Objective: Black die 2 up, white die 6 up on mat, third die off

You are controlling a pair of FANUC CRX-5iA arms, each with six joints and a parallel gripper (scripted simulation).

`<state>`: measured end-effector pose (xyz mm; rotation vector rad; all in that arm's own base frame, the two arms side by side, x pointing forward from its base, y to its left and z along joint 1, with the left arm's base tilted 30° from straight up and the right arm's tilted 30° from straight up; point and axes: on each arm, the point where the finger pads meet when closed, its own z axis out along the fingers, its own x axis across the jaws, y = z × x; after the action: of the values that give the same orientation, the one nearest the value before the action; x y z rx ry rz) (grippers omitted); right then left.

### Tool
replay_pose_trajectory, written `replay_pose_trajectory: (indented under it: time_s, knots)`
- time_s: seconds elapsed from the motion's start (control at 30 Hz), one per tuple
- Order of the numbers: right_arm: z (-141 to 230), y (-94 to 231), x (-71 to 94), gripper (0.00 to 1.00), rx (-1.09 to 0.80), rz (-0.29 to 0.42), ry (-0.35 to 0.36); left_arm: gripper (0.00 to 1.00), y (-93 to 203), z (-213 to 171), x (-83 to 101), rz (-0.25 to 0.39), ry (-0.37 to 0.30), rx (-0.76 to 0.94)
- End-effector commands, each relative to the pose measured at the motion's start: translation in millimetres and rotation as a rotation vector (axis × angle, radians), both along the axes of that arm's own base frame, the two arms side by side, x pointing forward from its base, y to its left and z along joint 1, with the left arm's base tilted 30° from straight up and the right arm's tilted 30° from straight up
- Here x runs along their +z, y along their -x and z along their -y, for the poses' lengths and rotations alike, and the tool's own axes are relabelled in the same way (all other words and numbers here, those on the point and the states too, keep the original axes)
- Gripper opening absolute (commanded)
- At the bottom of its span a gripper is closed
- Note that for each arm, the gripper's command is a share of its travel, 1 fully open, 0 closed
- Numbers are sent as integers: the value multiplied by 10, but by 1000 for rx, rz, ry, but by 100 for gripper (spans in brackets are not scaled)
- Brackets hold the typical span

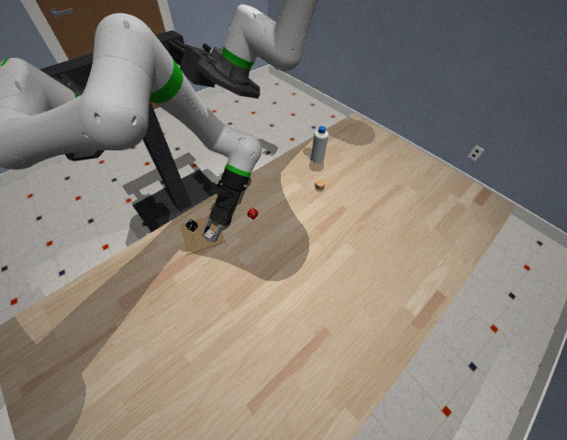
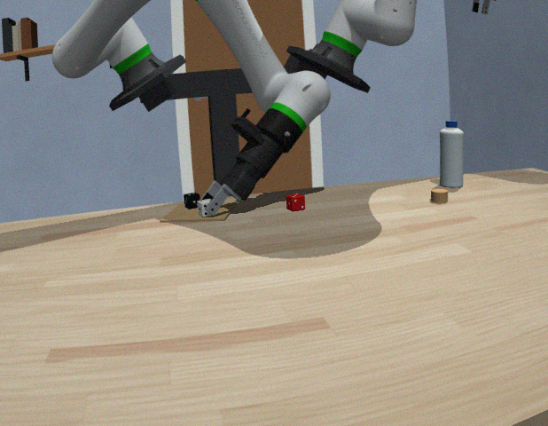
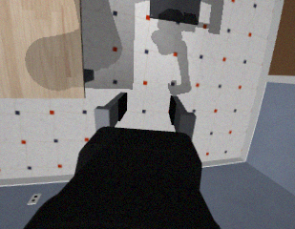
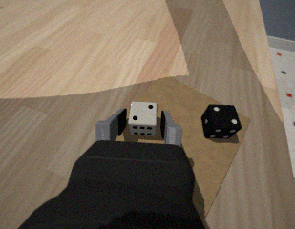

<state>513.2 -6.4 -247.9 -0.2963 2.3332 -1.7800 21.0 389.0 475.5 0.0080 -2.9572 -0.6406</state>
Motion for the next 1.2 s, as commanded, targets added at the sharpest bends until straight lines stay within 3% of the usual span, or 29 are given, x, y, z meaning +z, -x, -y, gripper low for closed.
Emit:
replay_pose_trajectory:
  time_s: [0.0,0.57,0.6,1.17]
  knots:
    - [-8,-5,4,87,1,1,-1,100,-1,1,9,0,-2,0]
    - [-8,-5,4,87,1,1,-1,100,-1,1,9,0,-2,0]
    - [-8,-5,4,57,1,1,-1,100,-1,1,9,0,-2,0]
    - [-8,-5,4,57,1,1,-1,100,-1,1,9,0,-2,0]
